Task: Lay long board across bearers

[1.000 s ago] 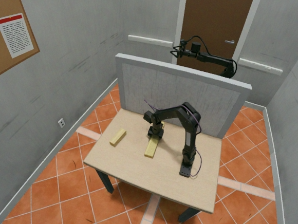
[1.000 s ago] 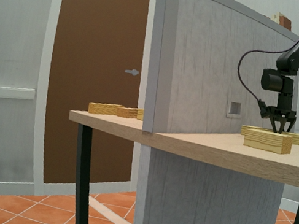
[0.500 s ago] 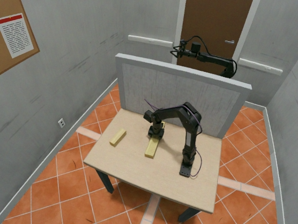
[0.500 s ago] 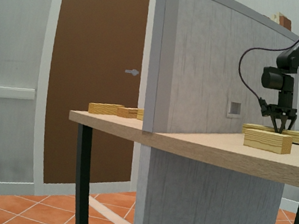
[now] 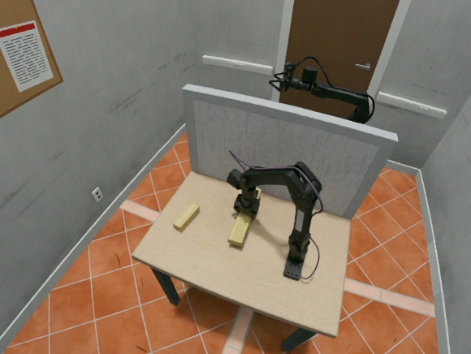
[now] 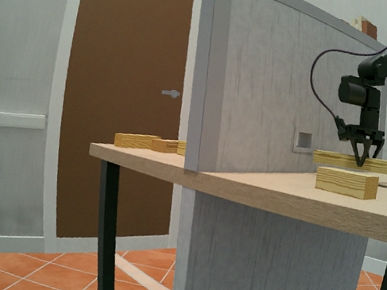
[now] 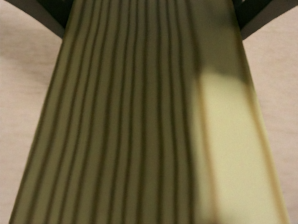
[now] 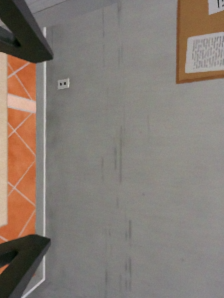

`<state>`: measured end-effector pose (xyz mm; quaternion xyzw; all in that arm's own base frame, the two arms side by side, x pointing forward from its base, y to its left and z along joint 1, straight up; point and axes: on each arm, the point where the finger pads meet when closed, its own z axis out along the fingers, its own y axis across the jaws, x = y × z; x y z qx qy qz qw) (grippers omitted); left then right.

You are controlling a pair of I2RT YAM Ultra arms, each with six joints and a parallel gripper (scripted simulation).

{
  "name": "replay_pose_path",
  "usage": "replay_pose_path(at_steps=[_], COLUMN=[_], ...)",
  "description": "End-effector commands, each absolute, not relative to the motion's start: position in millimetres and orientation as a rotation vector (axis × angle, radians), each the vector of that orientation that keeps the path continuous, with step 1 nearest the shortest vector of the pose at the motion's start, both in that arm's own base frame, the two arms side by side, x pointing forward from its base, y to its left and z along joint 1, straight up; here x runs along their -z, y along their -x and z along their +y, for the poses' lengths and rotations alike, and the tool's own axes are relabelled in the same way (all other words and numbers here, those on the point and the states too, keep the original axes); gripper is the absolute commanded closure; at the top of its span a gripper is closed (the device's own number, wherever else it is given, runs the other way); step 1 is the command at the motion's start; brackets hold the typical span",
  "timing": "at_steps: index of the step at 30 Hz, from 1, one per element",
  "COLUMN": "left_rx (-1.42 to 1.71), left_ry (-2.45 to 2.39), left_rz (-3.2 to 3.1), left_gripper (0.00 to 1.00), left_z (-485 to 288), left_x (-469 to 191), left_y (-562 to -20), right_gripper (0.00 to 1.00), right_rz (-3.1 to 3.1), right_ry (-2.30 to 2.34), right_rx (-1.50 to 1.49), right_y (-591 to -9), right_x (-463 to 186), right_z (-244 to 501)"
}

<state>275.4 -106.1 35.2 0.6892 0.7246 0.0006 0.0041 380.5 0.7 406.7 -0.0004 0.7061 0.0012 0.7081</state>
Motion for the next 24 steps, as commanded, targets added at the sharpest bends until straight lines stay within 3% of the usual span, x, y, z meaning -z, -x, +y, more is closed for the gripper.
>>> replay_pose_path(at_steps=[1, 24], left_rx=[-0.025, -0.028], left_ry=[-2.114, -2.107], left_rz=[2.221, 2.218], left_gripper=[1.0, 1.0], left_z=[-111.5, -112.1], left_x=[-65.1, -103.0], left_y=[-289.5, -288.0], right_gripper=[0.0, 0.0], right_rz=[1.504, 1.504], right_ry=[0.012, 0.012], right_rx=[-0.018, -0.018], right_y=[-380.7, -380.7], right_x=[-432.5, -432.5], right_z=[5.6, 5.6])
